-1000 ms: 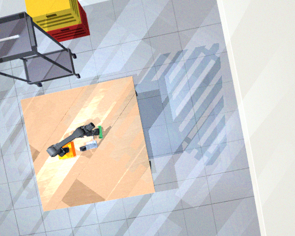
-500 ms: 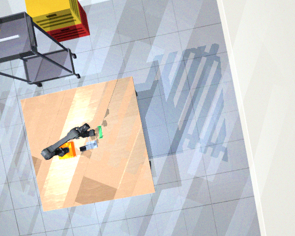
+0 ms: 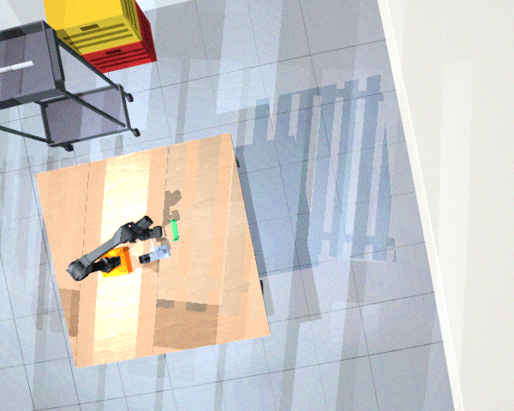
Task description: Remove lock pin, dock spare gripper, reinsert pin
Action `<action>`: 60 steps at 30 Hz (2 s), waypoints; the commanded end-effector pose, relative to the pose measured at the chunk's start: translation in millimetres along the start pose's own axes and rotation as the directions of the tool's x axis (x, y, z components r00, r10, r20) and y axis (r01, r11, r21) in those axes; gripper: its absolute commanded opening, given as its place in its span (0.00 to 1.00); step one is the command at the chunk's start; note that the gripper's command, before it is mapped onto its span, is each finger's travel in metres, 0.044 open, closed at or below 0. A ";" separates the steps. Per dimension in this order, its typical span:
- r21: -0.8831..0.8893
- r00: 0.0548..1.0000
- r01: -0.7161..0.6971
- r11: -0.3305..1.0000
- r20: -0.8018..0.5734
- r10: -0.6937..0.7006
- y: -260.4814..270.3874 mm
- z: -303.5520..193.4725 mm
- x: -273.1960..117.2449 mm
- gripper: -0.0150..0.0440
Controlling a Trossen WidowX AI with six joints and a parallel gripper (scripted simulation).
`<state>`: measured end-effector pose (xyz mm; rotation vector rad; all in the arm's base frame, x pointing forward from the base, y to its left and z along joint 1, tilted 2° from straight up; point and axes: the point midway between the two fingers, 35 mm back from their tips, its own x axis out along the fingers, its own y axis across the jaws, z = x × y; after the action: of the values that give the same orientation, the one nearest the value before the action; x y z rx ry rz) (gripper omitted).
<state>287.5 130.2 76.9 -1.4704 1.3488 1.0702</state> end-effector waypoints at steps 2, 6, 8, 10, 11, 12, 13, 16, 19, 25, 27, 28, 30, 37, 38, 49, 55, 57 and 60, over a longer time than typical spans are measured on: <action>-0.004 1.000 -0.009 1.000 0.002 0.009 1.4 6.5 22.3 0.25; -0.005 1.000 -0.010 1.000 0.003 0.010 2.2 9.8 35.7 0.25; -0.005 1.000 -0.009 1.000 0.003 0.009 2.0 10.4 38.0 0.25; -0.005 1.000 -0.010 1.000 0.003 0.010 1.7 9.4 37.9 0.25; -0.005 1.000 -0.010 1.000 0.004 0.010 1.6 8.6 37.6 0.25; -0.005 1.000 -0.011 1.000 0.004 0.011 1.3 7.5 37.0 0.25; -0.005 1.000 -0.011 1.000 0.004 0.012 1.6 6.4 36.5 0.25; -0.005 1.000 -0.013 1.000 0.004 0.013 2.7 3.0 35.1 0.25; -0.005 1.000 -0.013 1.000 0.004 0.013 3.2 1.4 36.4 0.25; -0.006 1.000 -0.016 1.000 0.003 0.016 2.2 -2.7 38.1 0.25; -0.006 1.000 -0.017 1.000 0.004 0.017 2.0 -4.6 38.5 0.25; -0.006 1.000 -0.017 1.000 0.004 0.017 2.0 -4.8 38.5 0.25; -0.006 1.000 -0.017 1.000 0.003 0.017 2.2 -6.0 39.0 0.25; -0.007 1.000 -0.019 1.000 0.003 0.019 2.5 -10.9 40.4 0.25; -0.007 1.000 -0.019 1.000 0.003 0.019 2.4 -11.7 40.5 0.25; -0.008 1.000 -0.023 1.000 0.003 0.023 2.3 -19.6 42.8 0.25; -0.009 1.000 -0.026 1.000 0.003 0.026 2.1 -23.7 43.8 0.25; -0.009 1.000 -0.026 1.000 0.004 0.027 2.0 -25.1 44.1 0.25; -0.009 1.000 -0.027 1.000 0.004 0.027 2.1 -27.1 44.8 0.25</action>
<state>288.2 94.0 40.8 -1.4595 1.3703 1.0967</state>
